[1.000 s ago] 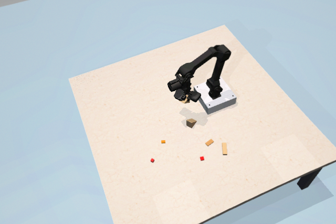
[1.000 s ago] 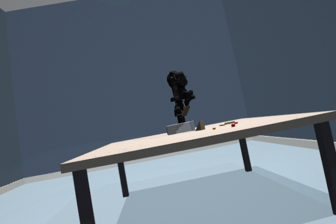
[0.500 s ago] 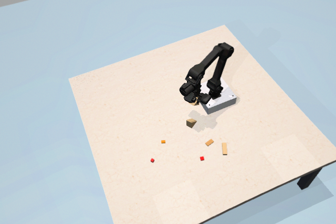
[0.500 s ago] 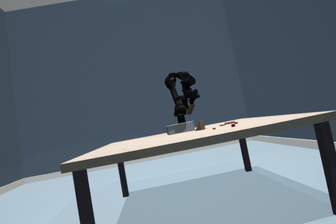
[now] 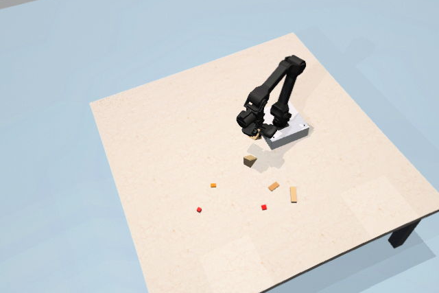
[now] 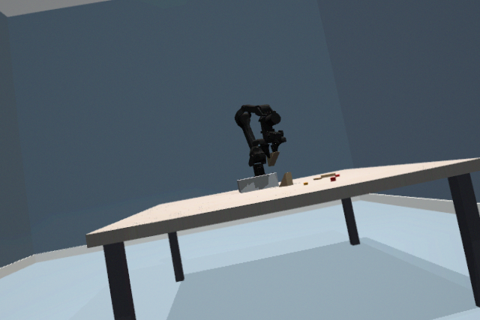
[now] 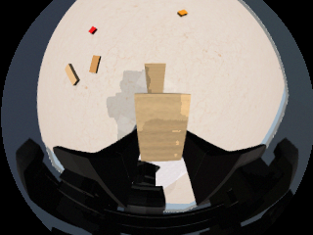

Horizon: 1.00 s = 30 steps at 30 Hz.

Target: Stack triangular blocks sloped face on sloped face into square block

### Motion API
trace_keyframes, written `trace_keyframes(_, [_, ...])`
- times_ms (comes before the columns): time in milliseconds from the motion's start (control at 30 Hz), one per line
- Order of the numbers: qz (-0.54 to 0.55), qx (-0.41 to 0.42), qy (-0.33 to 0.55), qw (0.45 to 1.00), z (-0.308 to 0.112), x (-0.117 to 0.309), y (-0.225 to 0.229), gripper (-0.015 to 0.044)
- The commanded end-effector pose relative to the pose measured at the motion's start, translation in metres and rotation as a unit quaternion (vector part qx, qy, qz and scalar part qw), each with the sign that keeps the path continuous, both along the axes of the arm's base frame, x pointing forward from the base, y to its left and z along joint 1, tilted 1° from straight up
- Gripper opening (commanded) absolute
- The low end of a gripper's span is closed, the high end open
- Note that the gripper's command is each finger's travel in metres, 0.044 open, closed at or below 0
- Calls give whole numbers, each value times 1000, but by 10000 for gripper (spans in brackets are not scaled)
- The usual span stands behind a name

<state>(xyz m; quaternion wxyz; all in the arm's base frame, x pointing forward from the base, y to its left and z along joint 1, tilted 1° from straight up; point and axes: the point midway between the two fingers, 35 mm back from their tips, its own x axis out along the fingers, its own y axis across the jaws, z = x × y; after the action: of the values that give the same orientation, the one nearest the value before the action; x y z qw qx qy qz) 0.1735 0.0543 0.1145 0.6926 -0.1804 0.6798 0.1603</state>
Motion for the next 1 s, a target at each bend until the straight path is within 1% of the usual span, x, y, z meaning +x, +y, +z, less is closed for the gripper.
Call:
trace_keyframes(0, [2,1,4,1000,-18,6,4,0])
trace_keyframes(300, [2,1,3,1000,-57,17,10,0])
trace_keyframes(533, [1,1,3,1000,-63,19,12,0])
trace_keyframes(767, [1,1,3,1000,-87,28,18,0])
trace_keyframes(967, [2,2,3,1000,-88,28,18,0])
